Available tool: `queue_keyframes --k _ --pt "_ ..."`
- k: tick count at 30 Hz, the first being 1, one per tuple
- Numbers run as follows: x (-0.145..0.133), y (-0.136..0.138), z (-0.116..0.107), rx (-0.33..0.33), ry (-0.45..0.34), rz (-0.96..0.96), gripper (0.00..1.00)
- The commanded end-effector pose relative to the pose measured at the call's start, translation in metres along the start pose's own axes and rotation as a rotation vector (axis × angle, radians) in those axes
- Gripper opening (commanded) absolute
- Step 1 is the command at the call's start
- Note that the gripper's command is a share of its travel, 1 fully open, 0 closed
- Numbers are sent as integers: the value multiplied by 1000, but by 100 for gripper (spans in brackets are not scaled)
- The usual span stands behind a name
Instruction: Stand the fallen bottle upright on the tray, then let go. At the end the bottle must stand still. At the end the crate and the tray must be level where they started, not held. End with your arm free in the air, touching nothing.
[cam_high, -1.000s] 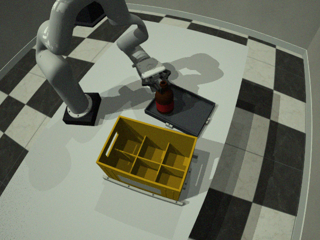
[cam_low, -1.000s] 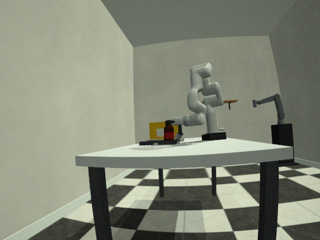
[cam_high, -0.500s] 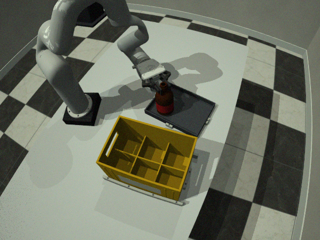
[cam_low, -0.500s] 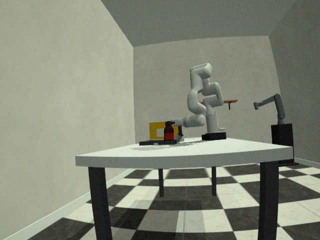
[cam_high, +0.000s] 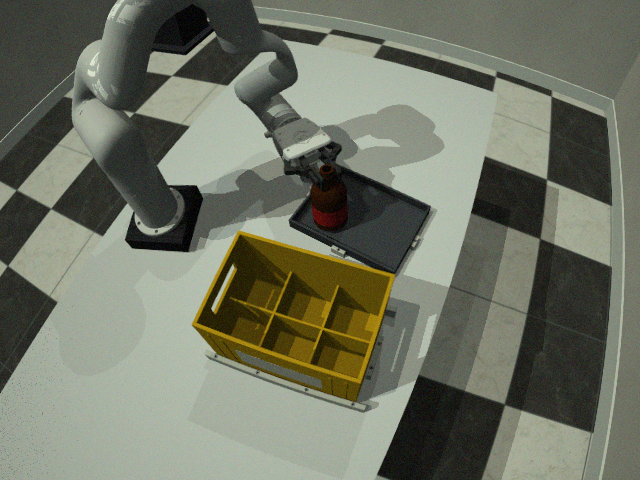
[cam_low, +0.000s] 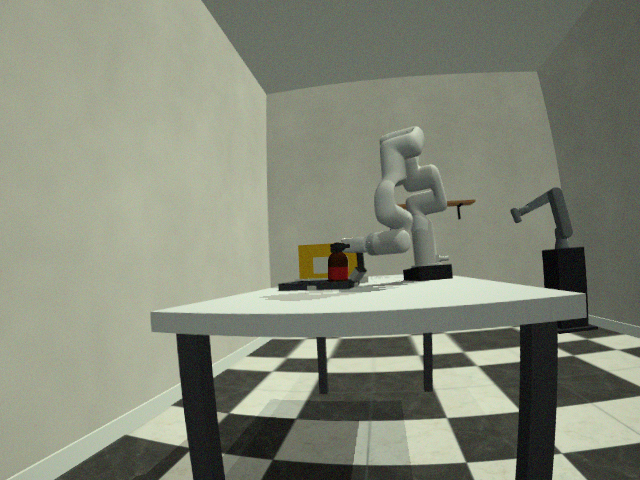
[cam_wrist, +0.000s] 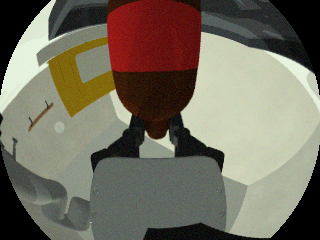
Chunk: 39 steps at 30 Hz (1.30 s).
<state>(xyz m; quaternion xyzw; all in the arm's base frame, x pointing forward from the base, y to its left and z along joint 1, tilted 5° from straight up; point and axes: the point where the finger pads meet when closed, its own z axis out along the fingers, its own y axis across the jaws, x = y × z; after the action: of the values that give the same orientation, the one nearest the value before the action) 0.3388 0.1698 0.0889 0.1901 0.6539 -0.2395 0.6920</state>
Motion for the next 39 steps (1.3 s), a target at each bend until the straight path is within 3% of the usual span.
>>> queue_keyframes --k 1,7,8,39 --pt "-1 1 0 0 0 3 0" --pt "-1 1 0 0 0 3 0" --pt "-1 1 0 0 0 3 100" --pt "-1 1 0 0 0 3 100"
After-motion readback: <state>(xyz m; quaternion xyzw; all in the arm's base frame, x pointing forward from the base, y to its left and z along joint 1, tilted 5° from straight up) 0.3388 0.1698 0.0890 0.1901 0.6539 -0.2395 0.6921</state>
